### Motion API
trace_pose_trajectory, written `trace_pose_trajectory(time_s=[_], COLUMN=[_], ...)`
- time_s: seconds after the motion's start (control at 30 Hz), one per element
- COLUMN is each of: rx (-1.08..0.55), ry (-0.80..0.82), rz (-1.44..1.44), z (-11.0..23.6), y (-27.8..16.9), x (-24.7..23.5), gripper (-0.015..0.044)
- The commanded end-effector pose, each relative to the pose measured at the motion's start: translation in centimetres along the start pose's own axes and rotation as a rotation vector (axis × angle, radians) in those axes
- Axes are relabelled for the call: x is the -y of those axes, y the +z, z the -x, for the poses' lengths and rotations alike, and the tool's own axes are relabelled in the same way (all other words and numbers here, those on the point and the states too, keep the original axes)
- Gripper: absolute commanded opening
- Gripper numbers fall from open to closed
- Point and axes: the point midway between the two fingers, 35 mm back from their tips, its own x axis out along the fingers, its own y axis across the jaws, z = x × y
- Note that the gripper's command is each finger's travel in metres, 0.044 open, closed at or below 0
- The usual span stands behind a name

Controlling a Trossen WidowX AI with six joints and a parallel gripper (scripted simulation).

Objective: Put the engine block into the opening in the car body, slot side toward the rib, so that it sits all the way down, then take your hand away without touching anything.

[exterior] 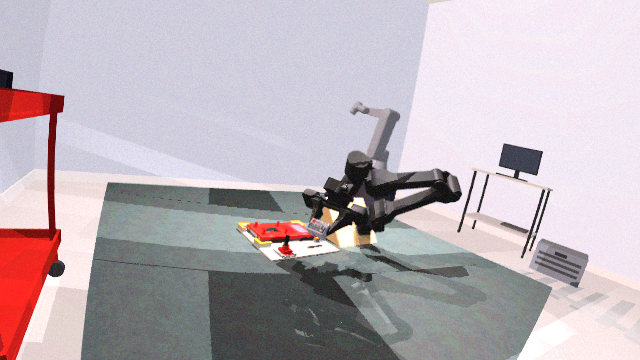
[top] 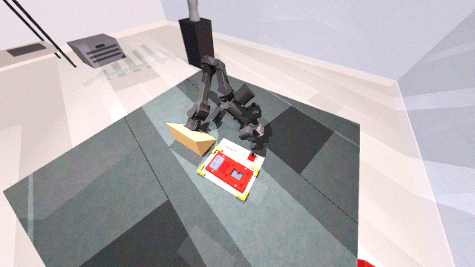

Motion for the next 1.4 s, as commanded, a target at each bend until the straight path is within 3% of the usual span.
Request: trace_pose_trajectory(time_s=[0.0,1.37], rx=[0.028,0.030], ry=[0.000,0.002], rz=[-0.004,-0.005], z=[-0.5,-5.7], y=[-0.8,-6.6], x=[-0.1,-0.2], gripper=[0.0000,0.0000])
